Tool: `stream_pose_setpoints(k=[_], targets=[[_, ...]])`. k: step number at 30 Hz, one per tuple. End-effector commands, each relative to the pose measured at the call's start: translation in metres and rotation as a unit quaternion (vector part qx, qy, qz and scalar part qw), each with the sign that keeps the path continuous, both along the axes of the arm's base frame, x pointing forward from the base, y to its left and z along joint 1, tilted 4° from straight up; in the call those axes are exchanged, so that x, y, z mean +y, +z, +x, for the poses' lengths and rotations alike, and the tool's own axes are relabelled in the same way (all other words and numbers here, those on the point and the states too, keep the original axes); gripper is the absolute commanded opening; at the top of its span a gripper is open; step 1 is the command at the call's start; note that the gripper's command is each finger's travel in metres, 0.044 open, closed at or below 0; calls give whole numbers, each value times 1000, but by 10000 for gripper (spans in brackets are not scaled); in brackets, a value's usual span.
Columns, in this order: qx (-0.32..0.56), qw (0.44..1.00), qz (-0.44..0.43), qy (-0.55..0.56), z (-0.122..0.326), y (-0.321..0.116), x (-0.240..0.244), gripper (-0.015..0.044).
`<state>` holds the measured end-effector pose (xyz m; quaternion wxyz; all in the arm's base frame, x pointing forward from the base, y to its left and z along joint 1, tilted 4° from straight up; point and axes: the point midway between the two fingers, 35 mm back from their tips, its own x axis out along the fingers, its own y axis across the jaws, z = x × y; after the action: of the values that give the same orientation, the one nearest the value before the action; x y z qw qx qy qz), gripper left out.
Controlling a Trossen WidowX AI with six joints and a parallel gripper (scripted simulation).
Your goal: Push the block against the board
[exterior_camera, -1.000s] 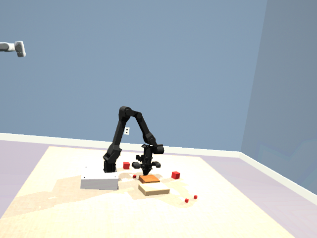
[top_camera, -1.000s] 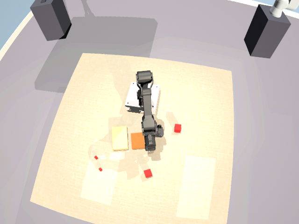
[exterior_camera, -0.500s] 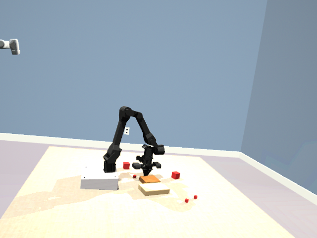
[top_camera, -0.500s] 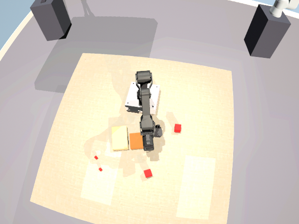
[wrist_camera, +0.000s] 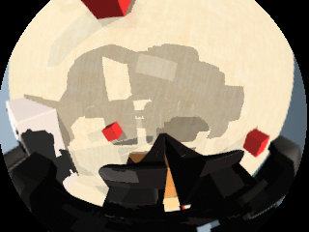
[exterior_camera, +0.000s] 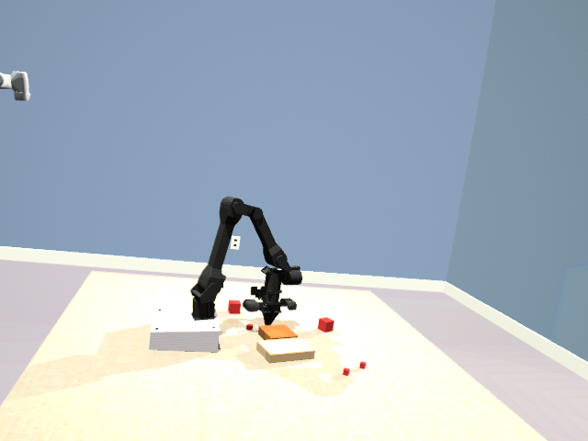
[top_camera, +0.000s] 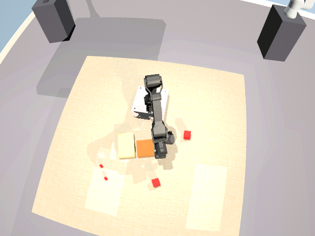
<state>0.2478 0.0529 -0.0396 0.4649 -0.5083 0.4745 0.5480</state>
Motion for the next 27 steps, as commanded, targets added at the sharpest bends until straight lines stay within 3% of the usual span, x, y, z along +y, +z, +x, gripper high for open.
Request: stream_pose_setpoints(k=[1,14,19,27], targets=[[0,1000,1,-2,0,0,6,0],[0,1000,1,-2,-4,1,27,0],[0,1000,1,-2,0,53,21,0],[0,1000,0,-1,2,55,2,0]])
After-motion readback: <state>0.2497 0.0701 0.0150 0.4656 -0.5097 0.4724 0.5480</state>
